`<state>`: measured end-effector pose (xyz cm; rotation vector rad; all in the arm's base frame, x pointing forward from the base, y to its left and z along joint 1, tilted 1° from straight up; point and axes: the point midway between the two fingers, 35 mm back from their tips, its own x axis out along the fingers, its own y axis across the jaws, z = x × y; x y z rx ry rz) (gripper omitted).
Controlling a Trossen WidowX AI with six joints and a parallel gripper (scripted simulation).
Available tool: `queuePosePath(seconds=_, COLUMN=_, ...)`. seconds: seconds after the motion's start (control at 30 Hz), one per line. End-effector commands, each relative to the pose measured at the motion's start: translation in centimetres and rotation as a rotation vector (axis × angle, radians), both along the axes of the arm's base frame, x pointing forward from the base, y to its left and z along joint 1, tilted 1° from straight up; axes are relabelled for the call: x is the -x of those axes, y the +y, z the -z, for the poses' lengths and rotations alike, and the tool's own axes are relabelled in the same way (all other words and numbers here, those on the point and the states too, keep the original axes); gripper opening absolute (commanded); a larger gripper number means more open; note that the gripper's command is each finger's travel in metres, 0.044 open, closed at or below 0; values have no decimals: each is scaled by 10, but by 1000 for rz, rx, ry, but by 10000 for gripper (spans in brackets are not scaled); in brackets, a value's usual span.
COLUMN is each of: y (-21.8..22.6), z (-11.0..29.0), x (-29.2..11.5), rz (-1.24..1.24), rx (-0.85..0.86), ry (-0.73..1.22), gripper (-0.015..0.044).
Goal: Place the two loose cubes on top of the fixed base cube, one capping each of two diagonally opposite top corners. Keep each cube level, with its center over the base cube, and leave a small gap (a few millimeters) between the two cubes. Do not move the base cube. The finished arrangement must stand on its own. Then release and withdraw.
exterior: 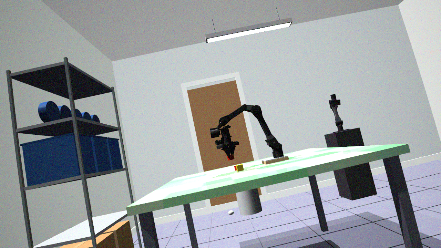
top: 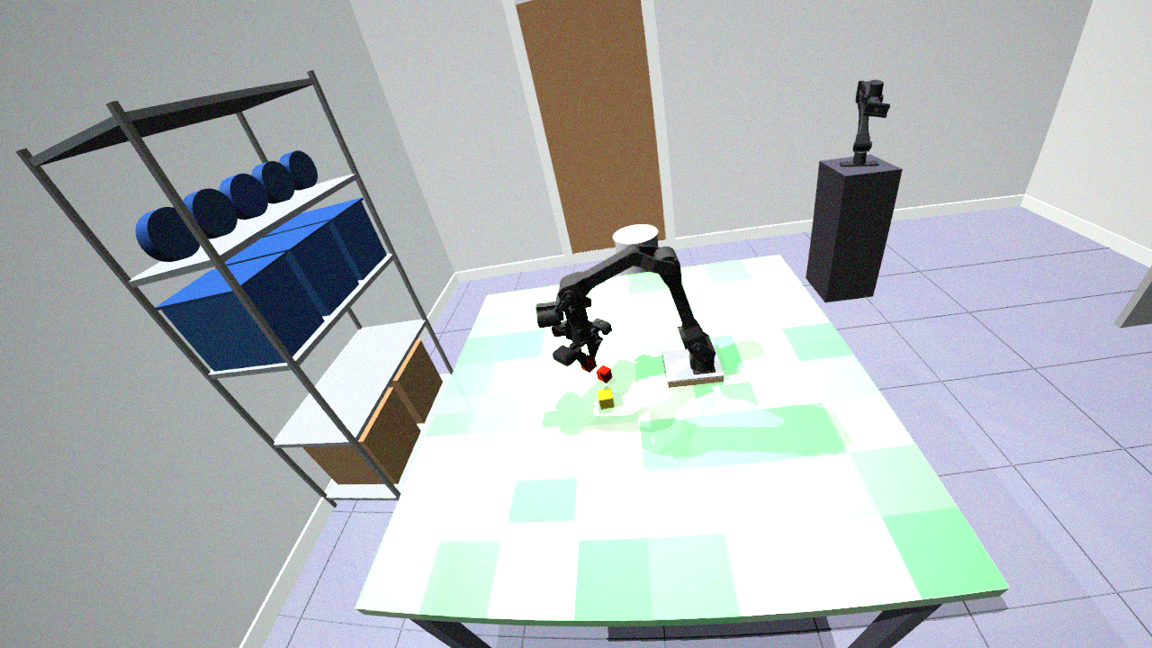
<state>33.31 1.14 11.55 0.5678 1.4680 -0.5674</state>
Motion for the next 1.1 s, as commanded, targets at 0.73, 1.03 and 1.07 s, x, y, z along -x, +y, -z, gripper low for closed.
queuePosePath(seconds=0.73, y=62, z=13, x=24, rz=-42, rx=-2, ry=-5, gripper=105)
queuePosePath(seconds=1.03, y=62, z=13, x=24, rz=-42, rx=-2, ry=-5, gripper=105)
queuePosePath(seconds=1.07, y=62, z=14, x=24, rz=-42, rx=-2, ry=-5, gripper=105)
